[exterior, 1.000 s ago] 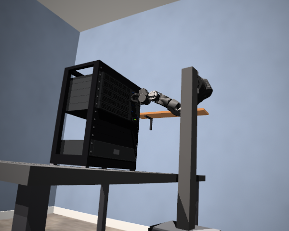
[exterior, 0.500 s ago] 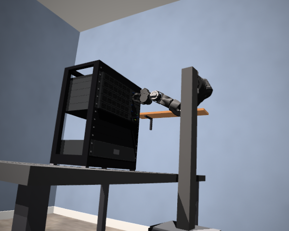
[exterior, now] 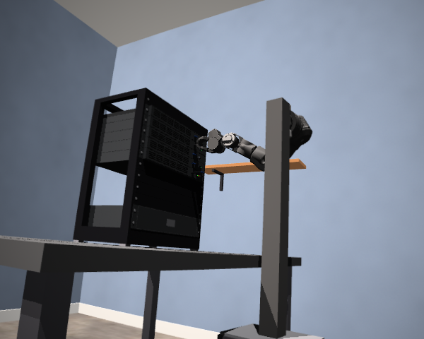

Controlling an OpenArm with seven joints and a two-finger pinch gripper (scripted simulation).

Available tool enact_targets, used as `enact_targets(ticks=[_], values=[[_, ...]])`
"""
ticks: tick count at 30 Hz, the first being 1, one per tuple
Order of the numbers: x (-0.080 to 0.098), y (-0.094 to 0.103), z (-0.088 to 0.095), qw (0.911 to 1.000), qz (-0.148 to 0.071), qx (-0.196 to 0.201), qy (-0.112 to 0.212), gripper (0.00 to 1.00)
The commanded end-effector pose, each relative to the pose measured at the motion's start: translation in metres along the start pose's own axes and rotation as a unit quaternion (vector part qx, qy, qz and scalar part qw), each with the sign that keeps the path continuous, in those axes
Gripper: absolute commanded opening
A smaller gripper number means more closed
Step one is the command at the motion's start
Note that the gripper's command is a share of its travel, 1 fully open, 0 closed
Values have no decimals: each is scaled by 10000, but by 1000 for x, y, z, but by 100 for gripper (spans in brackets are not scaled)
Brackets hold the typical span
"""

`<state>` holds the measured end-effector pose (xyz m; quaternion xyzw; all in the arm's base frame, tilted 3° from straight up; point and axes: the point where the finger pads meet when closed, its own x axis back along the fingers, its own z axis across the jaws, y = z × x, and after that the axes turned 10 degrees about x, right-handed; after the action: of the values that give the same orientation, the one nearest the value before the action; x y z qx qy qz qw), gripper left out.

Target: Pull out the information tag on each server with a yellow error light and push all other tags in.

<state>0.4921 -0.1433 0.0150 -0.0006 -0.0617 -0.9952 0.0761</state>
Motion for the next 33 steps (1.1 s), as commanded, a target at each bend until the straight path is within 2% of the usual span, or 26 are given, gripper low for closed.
enact_targets(ticks=[1, 11, 17, 28, 33], values=[[2, -1, 4, 10000, 20, -39, 36, 0], [2, -1, 4, 10000, 20, -39, 36, 0], [13, -1, 4, 10000, 18, -39, 36, 0], [14, -1, 4, 10000, 18, -39, 36, 0], [24, -1, 4, 10000, 17, -39, 37, 0]])
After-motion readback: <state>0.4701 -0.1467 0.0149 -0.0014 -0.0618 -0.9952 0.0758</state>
